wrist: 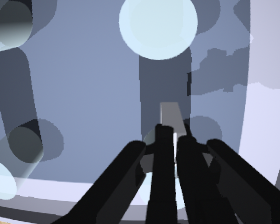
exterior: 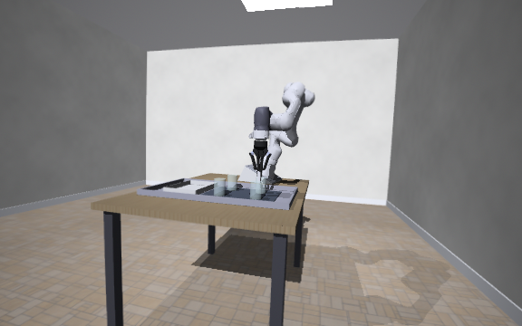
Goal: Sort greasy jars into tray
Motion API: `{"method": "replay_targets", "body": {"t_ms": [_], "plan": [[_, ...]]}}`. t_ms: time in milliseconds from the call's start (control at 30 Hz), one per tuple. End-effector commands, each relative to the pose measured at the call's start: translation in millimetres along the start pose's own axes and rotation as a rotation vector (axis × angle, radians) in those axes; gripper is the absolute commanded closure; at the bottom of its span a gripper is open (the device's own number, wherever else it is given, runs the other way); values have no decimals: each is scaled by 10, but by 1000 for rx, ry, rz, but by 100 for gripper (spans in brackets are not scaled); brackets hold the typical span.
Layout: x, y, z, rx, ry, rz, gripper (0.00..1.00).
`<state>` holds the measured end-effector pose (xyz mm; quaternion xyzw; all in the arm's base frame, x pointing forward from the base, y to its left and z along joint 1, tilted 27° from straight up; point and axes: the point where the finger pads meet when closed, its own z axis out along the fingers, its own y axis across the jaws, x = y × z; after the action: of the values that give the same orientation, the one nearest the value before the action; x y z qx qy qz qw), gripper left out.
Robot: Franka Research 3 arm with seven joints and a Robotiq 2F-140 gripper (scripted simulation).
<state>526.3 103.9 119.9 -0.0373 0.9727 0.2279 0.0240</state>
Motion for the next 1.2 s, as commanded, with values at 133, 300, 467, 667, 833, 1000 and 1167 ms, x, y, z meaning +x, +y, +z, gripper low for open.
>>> {"method": "replay_targets", "body": {"t_ms": [133,300,467,667,833,1000,1167], "plan": [[-11,7,-6,0,-5,-4,100],[-11,7,-6,0,-5,-4,100],[-11,7,-6,0,-5,-4,100],[-10,7,-235,0,-5,-4,100],[-8,7,-617,0,-5,-4,100],[-7,7,-770,0,-5,-4,100],[76,-398,-770,0,-5,-4,100]]}}
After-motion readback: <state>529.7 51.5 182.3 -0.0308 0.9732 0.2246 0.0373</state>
